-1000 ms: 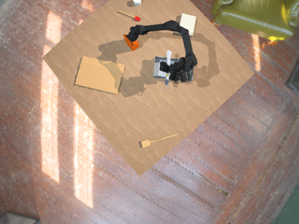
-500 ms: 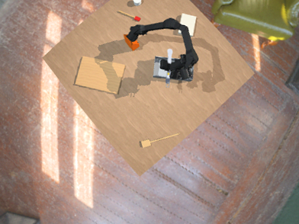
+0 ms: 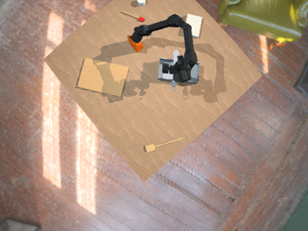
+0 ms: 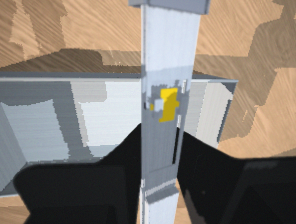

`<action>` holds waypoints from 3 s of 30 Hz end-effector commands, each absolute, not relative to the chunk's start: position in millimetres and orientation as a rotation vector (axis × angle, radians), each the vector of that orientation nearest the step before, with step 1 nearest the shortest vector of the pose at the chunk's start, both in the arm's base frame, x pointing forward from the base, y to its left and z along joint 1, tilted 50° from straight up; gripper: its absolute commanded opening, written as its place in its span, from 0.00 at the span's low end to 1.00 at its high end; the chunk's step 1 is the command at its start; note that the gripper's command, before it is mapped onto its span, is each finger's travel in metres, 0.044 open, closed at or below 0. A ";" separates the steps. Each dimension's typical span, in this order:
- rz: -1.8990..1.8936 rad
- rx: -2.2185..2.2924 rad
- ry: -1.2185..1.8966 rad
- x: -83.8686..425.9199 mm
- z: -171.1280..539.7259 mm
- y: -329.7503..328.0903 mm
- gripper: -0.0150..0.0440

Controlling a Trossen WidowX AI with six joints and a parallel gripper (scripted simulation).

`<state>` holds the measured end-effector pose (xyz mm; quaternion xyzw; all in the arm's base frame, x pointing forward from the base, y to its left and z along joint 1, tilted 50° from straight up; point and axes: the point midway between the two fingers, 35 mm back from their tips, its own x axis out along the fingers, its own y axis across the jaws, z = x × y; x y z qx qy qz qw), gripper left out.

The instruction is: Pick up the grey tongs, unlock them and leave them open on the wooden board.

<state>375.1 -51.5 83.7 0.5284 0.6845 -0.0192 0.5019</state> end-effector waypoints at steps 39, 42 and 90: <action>-0.472 1.712 1.637 334.6 -22.0 -204.1 0.00; -0.528 1.760 1.641 323.6 -35.6 -218.9 0.00; -1.665 2.275 1.524 38.7 -184.0 -329.4 0.00</action>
